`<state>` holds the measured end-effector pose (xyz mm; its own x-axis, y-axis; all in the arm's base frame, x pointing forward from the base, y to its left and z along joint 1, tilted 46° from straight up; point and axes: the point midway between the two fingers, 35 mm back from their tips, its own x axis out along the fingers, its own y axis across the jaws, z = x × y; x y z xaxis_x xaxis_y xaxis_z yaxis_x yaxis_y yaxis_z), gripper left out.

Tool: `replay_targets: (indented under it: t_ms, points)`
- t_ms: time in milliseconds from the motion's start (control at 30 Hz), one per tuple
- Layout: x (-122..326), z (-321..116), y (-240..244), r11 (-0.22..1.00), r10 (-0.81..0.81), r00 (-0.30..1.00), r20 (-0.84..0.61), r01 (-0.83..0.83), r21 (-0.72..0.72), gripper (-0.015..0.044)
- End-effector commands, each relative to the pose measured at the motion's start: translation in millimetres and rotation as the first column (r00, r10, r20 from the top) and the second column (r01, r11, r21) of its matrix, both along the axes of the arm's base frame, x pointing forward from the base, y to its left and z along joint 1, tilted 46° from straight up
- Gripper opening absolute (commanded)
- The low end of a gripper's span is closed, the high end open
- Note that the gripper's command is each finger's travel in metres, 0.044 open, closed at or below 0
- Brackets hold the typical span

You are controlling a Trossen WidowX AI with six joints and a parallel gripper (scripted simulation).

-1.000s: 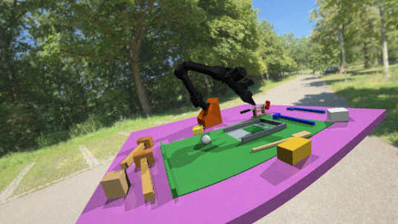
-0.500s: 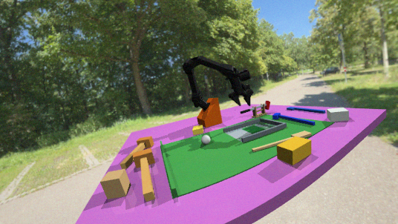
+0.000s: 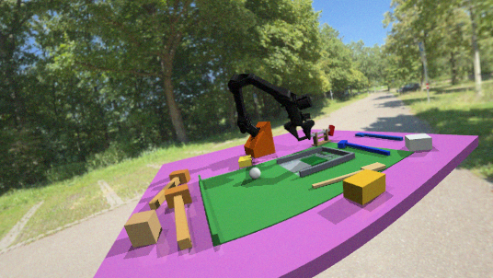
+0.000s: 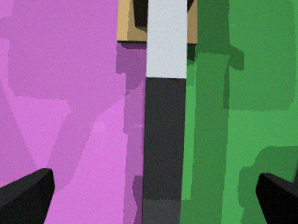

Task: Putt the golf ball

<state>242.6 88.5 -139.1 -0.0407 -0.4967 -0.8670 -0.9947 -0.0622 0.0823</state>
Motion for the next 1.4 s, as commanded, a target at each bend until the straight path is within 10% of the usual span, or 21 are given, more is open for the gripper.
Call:
replay_targets:
  t_ms: [0, 633, 1133, 1367]
  points:
    - [-0.3, -3.5, -2.5, 1.0, 0.009, 1.0, 0.001, -0.009, -0.005, 0.044]
    - [-0.6, -19.7, -19.3, 1.0, 0.009, 1.0, 0.001, -0.009, -0.006, 0.044]
    - [-0.1, -17.4, -17.1, 1.0, 0.003, 1.0, 0.002, -0.003, 0.0, 0.0046]
    - [0.2, -16.6, -16.0, 1.0, 0.003, 1.0, 0.002, -0.003, 0.001, 0.0]
